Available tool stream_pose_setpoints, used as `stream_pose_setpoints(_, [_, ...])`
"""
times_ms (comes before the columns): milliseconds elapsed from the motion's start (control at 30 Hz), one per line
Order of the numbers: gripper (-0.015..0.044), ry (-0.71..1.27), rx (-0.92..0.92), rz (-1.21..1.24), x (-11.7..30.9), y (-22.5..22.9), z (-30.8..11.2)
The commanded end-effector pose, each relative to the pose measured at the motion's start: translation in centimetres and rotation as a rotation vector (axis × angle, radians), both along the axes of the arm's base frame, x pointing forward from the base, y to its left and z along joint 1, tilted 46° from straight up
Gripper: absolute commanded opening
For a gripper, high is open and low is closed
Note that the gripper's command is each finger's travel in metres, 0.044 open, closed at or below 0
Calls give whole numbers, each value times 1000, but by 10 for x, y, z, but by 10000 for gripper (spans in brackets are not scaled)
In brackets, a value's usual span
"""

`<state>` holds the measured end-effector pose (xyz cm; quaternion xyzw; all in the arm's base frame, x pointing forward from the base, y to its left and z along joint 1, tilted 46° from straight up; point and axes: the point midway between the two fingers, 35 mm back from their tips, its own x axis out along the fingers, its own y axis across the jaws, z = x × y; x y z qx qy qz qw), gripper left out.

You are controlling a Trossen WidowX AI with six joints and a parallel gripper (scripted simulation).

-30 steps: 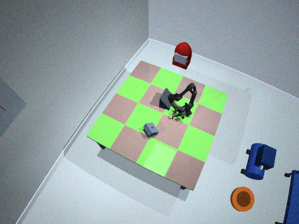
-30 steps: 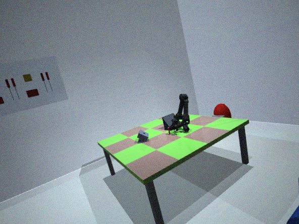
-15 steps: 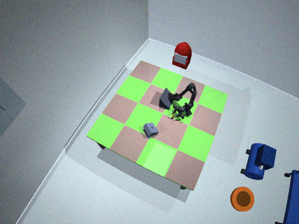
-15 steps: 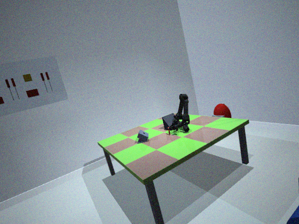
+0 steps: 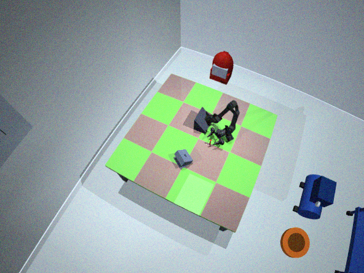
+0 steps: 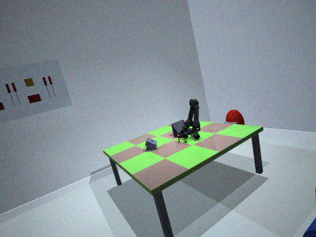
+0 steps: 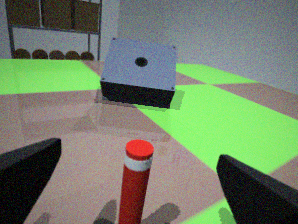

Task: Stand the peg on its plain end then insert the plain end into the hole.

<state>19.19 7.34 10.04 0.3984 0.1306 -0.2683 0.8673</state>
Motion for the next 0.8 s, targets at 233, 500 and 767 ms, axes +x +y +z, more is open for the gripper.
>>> stream_pose_setpoints(233, [440, 93, 80, -42, 12, -61, 53])
stream_pose_setpoints(500, [440, -17, 0, 1, -12, -111, 111])
stream_pose_setpoints(767, [440, 85, -33, 51, -9, -109, 104])
